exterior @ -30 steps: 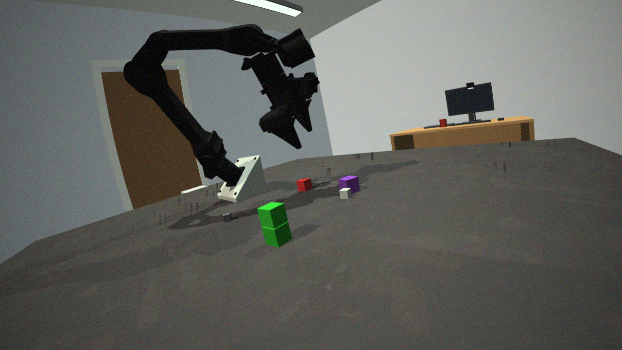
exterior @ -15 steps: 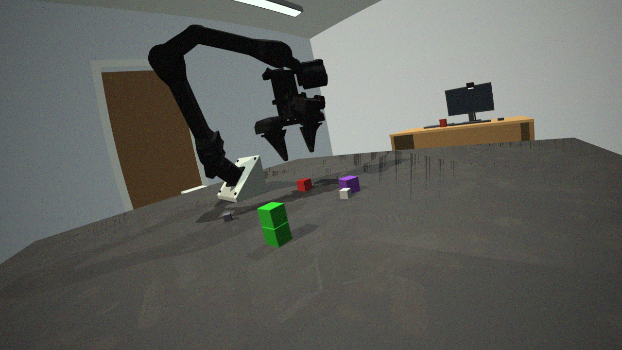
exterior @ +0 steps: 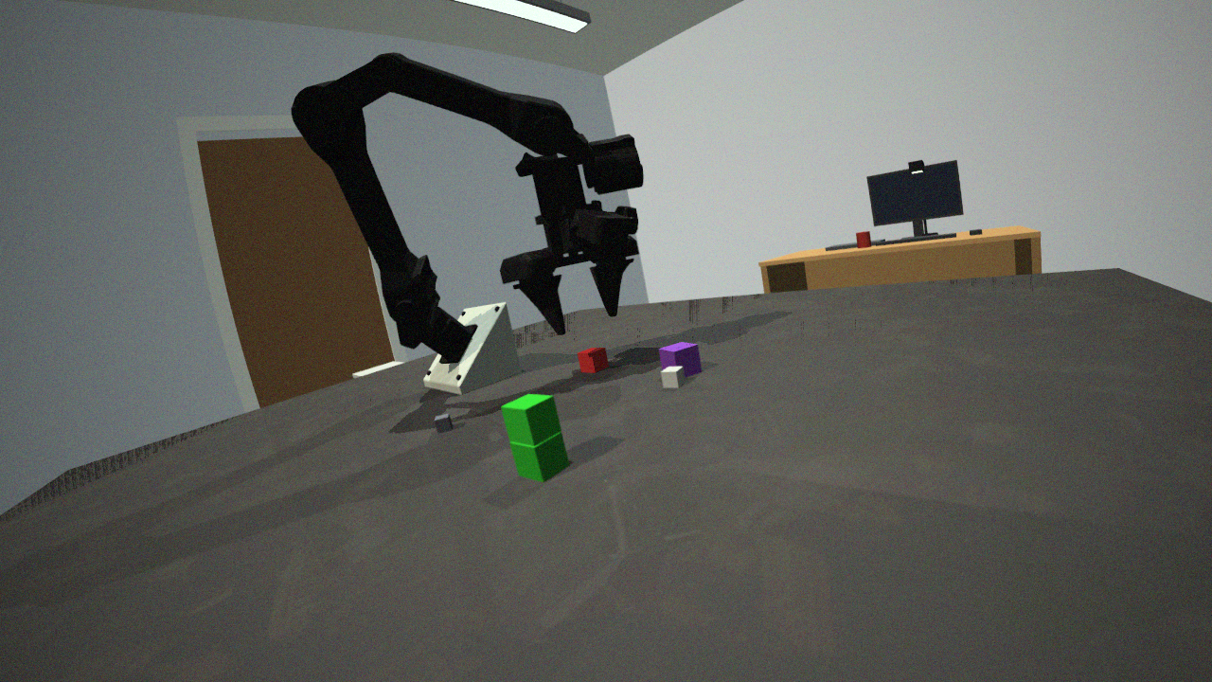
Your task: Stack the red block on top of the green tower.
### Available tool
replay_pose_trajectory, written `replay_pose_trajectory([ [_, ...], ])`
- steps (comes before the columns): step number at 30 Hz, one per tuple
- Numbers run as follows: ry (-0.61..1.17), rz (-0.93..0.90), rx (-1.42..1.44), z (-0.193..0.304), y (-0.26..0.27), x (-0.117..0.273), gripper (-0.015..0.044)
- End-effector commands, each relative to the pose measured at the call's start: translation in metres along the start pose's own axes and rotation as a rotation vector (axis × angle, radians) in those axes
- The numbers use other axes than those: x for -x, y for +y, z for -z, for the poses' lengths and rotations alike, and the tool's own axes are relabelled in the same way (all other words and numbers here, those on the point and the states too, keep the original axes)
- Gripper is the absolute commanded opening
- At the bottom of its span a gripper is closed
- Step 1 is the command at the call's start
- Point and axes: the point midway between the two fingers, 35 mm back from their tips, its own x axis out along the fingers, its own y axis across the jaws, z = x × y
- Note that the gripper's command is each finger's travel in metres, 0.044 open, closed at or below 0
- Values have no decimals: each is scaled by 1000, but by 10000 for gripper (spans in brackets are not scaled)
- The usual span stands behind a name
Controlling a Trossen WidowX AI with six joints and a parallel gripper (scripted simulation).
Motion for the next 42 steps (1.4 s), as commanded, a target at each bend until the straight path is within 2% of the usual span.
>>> replay_pose_trajectory([
  [1,8,17,14,4,-2,-17,440],
  [11,8,17,14,4,-1,-20,440],
  [30,8,18,13,5,-2,-50,440],
  [42,8,19,13,5,-2,-51,440],
])
